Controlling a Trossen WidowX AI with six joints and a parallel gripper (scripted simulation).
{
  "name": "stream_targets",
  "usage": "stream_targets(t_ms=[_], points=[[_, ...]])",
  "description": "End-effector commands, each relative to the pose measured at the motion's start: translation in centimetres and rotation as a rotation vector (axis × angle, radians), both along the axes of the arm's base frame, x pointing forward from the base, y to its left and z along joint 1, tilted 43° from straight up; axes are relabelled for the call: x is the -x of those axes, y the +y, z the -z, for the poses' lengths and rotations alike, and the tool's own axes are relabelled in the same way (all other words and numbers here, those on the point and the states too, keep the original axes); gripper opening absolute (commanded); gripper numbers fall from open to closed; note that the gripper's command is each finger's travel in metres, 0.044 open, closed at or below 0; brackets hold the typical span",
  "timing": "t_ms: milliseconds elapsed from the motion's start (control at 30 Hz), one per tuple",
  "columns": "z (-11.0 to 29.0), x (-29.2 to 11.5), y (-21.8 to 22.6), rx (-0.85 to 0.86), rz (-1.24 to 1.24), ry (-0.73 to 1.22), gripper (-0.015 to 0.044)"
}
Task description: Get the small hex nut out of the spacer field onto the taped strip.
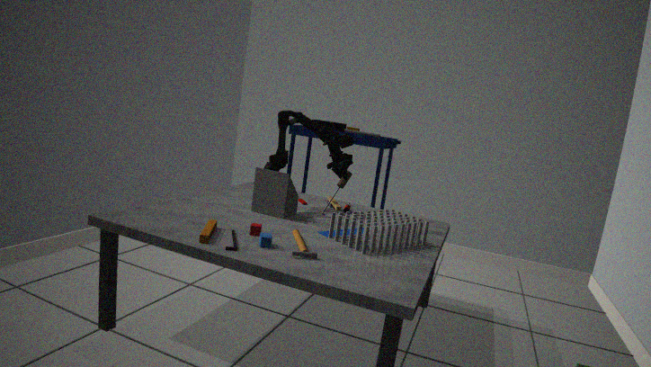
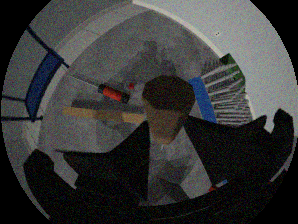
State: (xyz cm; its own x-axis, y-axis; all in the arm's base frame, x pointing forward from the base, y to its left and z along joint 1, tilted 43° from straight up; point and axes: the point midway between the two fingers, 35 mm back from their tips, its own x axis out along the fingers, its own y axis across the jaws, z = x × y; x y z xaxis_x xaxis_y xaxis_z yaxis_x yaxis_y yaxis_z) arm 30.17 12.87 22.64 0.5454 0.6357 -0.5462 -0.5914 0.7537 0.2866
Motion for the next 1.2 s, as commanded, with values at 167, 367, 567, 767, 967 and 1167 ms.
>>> stream_targets(t_ms=[167,367,567,767,967,1167], points=[[0.9,-0.6,-1.0,0.237,-0.124,-0.149,0.0],[1.6,-0.9,-1.6,0.387,-0.219,-0.232,0.0],[2.3,-1.0,-2.3,0.535,-0.324,-0.307,0.0],[2.9,-1.2,-3.0,0.68,-0.441,-0.375,0.0],[3.5,-1.3,-3.7,0.82,-0.569,-0.437,0.0],[4.1,-1.3,-4.4,0.955,-0.709,-0.493,0.0]])
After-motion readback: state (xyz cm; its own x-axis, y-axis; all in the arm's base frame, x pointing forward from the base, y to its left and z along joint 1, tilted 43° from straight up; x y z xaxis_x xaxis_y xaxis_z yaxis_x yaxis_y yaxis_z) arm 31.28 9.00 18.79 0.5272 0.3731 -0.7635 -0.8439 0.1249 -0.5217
